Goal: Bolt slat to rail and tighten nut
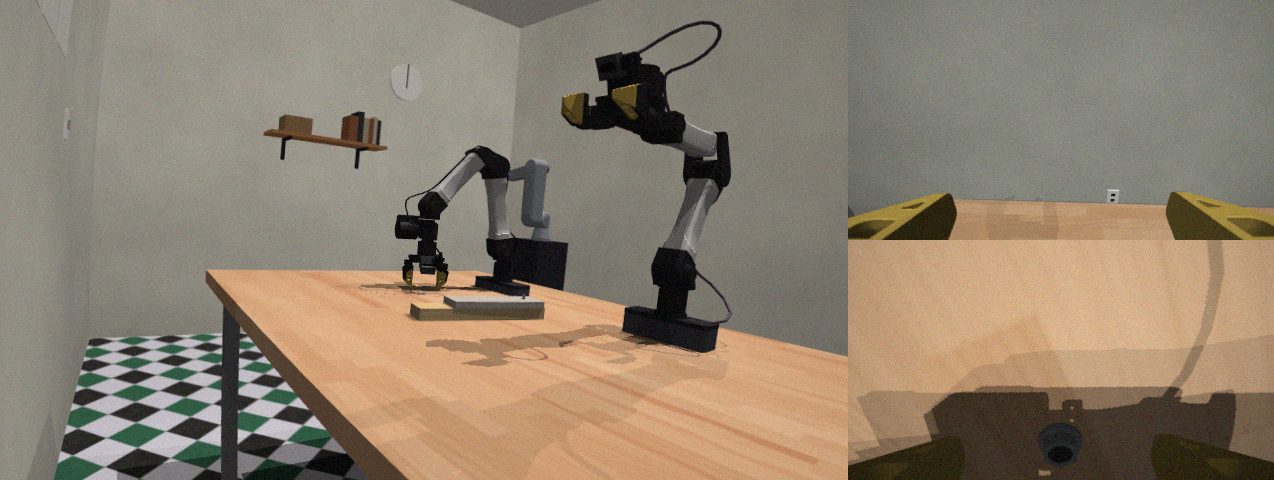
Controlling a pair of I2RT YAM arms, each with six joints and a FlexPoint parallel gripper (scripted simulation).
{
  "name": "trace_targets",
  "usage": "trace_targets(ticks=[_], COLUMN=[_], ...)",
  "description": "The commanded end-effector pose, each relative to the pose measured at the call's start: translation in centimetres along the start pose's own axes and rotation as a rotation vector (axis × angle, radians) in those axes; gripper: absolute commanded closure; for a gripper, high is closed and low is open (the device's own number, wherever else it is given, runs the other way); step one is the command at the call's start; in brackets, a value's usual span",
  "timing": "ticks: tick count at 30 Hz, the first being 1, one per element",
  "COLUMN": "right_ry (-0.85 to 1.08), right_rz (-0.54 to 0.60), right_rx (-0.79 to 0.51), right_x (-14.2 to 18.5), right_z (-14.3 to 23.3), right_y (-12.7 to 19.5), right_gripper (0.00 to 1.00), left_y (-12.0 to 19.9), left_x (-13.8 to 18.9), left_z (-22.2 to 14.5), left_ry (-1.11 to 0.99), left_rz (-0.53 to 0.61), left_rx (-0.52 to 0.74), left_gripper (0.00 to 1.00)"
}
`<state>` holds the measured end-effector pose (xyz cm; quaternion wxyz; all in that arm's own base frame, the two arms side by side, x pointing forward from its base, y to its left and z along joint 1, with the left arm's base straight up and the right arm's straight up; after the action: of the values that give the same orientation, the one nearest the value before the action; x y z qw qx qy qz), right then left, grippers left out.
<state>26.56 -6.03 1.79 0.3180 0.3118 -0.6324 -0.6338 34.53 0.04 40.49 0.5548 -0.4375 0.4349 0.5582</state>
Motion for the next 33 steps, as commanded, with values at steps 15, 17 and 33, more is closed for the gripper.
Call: trace_targets(ticks=[15,17,33], right_ry=[0.002,0.002,0.002], right_rz=[-0.008,-0.008,-0.008], right_rx=[0.012,0.012,0.012], right_x=[-0.21,-0.21,-0.21], right_z=[-0.25,-0.25,-0.25], right_y=[0.30,0.30,0.30], right_gripper=[0.79,0.82,0.86], left_y=[0.06,0.06,0.06], left_x=[-0.04,-0.04,-0.04], left_z=[-0.03,-0.03,-0.03], left_ry=[-0.003,-0.003,-0.003], left_rz=[-0.011,-0.011,-0.011], left_rx=[0.004,0.004,0.004], left_gripper=[0.00,0.00,0.00])
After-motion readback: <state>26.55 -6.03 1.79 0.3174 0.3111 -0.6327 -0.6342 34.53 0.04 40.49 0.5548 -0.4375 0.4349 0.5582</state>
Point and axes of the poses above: on each arm, the point where the finger pads meet when closed, its own y axis back along the fingers, its own z axis across the jaws, x = y × z, the point moved 3 cm from there along y, back along the fingers, and after that the axes turned 14 degrees about -y, right-handed, at the moved point
